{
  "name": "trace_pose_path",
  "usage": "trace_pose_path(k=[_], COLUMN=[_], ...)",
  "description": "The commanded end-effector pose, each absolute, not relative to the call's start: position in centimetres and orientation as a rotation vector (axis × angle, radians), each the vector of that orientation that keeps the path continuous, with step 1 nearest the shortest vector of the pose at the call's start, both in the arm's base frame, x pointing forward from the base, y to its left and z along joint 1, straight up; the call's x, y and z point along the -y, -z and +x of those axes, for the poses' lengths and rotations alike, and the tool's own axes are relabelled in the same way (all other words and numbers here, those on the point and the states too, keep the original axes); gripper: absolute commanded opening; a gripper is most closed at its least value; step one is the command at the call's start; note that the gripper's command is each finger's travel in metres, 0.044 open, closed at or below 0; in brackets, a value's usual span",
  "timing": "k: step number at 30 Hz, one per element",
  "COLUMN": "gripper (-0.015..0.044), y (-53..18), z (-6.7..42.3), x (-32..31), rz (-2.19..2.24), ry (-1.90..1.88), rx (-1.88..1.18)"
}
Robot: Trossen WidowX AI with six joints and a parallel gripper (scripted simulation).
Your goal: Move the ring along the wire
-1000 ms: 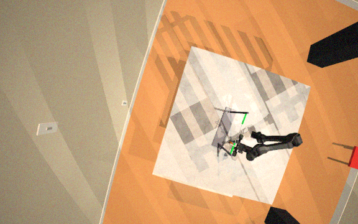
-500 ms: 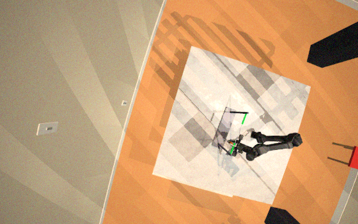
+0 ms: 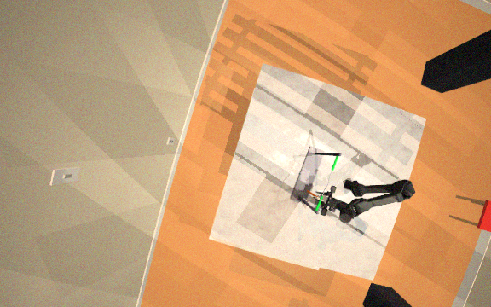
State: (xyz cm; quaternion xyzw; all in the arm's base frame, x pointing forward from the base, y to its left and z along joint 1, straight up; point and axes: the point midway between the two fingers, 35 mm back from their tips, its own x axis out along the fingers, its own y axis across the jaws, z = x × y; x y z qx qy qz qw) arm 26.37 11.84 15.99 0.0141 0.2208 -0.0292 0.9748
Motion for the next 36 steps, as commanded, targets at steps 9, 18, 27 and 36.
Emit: trace_pose_path(k=[9, 18, 27, 36], gripper=[0.0160, 0.0160, 0.0160, 0.0370], y=[-17.6, -17.6, -17.6, -19.7], z=[23.4, 23.4, 23.4, 19.2], x=[-11.8, -11.8, -11.8, -11.9], rz=[0.036, 0.036, 0.036, 0.031], ry=[0.062, 0.062, 0.062, 0.054], rx=[-0.435, -0.435, -0.435, -0.430])
